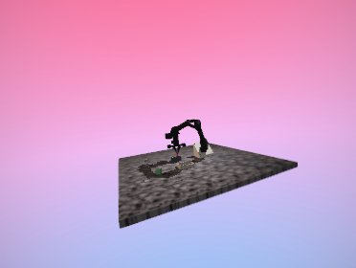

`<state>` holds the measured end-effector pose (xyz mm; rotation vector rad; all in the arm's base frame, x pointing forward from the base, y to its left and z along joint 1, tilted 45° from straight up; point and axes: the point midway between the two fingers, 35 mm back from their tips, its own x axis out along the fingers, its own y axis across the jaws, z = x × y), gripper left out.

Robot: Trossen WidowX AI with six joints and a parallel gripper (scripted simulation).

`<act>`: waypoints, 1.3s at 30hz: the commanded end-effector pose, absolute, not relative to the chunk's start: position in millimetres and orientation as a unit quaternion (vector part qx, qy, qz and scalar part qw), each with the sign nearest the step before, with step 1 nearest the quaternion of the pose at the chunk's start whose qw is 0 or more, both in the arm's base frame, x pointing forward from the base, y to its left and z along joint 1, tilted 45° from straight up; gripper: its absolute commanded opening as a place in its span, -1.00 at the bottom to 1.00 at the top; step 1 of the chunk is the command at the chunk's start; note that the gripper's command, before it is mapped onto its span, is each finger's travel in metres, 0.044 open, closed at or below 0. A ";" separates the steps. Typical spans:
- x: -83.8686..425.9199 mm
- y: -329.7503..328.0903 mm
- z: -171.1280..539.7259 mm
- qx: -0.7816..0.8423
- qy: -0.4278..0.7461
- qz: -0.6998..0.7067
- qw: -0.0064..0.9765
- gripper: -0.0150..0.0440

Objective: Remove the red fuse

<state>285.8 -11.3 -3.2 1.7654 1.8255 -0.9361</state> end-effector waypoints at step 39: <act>303.5 59.2 103.0 0.636 0.652 -0.345 0.225 -0.49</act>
